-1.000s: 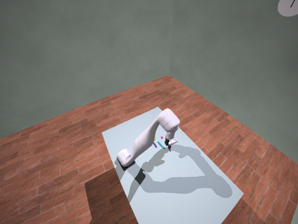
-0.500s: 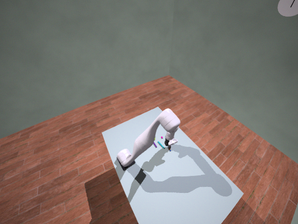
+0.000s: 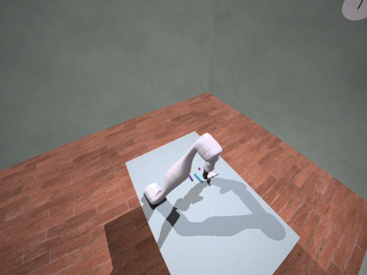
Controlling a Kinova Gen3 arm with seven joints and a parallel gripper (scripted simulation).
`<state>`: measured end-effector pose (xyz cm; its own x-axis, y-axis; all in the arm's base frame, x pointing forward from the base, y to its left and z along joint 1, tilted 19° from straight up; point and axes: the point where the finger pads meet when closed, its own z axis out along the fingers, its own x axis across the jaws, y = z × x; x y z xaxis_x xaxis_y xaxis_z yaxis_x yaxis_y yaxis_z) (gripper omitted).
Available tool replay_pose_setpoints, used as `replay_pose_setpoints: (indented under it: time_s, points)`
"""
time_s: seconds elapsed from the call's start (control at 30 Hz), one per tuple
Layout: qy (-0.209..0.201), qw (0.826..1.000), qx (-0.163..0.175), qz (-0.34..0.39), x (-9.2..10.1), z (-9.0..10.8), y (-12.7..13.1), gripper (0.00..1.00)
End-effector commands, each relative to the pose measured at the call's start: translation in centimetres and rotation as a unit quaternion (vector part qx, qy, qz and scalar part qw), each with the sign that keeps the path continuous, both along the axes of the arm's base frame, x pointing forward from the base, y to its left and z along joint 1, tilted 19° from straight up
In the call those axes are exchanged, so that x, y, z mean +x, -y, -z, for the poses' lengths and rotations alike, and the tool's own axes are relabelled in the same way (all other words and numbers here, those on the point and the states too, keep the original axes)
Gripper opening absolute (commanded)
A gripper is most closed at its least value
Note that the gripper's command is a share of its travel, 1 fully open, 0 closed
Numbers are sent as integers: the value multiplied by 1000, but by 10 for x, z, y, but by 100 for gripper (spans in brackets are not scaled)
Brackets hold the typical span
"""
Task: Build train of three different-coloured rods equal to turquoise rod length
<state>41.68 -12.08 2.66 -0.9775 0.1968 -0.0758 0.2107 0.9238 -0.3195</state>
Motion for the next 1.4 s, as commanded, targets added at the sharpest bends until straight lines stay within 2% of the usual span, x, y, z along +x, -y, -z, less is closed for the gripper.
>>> replay_pose_setpoints:
  time_s: [0.0,0.47,0.5,0.57,0.6,0.67,0.7,0.77,0.8,0.93,0.97,1.37]
  points:
    - [1,1000,0,0,1,-1,0,24]
    - [1,1000,0,0,1,-1,0,24]
    - [1,1000,0,0,1,-1,0,30]
    - [1,1000,0,0,1,-1,0,30]
    - [1,1000,0,0,1,-1,0,36]
    - [1,1000,0,0,1,-1,0,36]
    - [1,1000,0,0,1,-1,0,42]
    - [1,1000,0,0,1,-1,0,42]
    - [1,1000,0,0,1,-1,0,48]
    - [1,1000,0,0,1,-1,0,48]
    - [1,1000,0,0,1,-1,0,54]
    - [1,1000,0,0,1,-2,-1,54]
